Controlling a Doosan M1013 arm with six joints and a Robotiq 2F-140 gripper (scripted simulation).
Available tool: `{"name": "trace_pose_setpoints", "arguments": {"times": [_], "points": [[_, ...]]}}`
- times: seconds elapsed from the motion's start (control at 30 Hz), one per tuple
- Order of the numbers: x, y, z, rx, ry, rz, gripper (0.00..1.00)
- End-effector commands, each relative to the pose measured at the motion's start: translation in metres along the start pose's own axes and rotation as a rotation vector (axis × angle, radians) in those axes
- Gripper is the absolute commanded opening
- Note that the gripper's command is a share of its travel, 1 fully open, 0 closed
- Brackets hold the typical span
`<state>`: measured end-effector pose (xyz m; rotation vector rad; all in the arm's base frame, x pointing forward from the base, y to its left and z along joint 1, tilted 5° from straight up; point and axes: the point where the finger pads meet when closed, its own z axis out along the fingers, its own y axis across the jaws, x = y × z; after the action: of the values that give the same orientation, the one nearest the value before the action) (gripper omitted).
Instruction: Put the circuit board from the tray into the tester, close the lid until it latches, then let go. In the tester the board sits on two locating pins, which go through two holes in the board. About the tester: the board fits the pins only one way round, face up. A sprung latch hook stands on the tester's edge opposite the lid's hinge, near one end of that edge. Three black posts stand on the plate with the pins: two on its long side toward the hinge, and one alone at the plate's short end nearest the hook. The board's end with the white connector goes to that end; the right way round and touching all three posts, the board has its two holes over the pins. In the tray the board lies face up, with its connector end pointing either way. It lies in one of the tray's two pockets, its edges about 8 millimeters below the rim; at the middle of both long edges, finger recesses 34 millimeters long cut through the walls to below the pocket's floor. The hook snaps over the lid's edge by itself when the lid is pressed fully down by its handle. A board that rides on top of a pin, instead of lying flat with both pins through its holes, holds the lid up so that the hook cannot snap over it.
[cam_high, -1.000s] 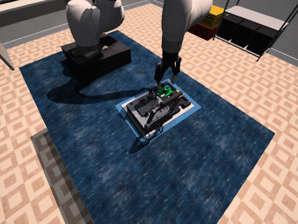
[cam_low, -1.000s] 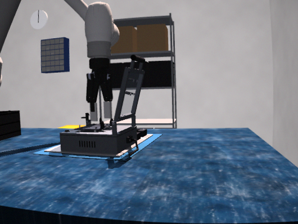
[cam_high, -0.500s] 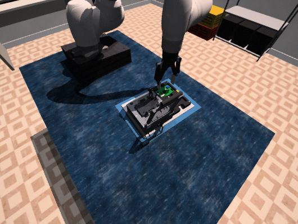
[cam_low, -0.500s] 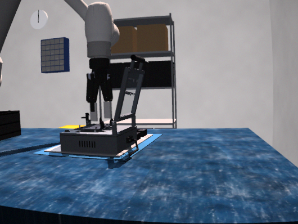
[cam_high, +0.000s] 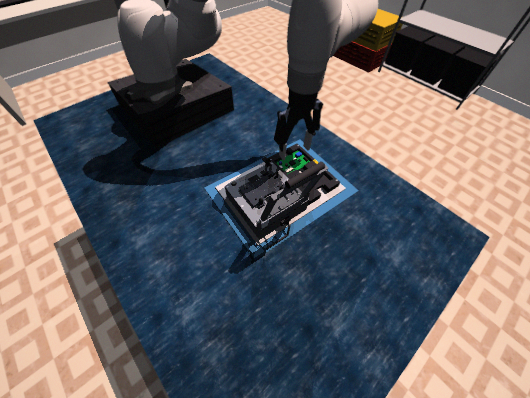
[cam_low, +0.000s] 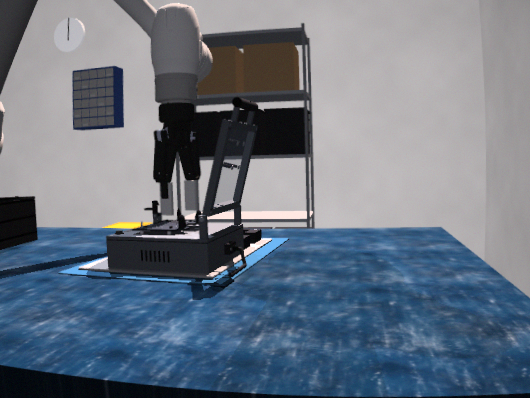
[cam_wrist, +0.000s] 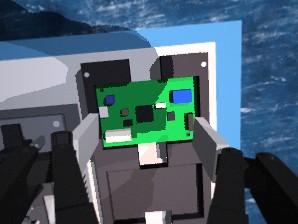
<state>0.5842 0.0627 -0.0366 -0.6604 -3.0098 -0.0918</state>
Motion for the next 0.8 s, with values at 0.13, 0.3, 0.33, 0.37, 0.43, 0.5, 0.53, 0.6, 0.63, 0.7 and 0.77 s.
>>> {"name": "trace_pose_setpoints", "arguments": {"times": [0.13, 0.3, 0.33, 0.37, 0.43, 0.5, 0.53, 0.6, 0.63, 0.7, 0.77], "points": [[0.0001, 0.0002, -0.0001, 0.0, 0.0, 0.0, 0.58], [0.0003, 0.0003, -0.0001, 0.0, 0.0, 0.0, 0.58], [0.0004, 0.0004, -0.0001, 0.0, 0.0, 0.0, 0.58], [0.0004, 0.0005, -0.0001, 0.0, 0.0, 0.0, 0.58], [0.0006, 0.0007, -0.0001, 0.0, 0.0, 0.0, 0.58], [0.0009, 0.0009, -0.0001, 0.0, 0.0, 0.0, 0.58], [0.001, 0.001, -0.0001, 0.0, 0.0, 0.0, 0.58], [0.0013, 0.0013, -0.0001, 0.0, 0.0, 0.0, 0.58], [0.0014, 0.0015, -0.0001, 0.0, 0.0, 0.0, 0.58], [0.0017, 0.0017, -0.0001, 0.0, 0.0, 0.0, 0.58], [0.002, 0.002, -0.0001, 0.0, 0.0, 0.0, 0.58]]}}
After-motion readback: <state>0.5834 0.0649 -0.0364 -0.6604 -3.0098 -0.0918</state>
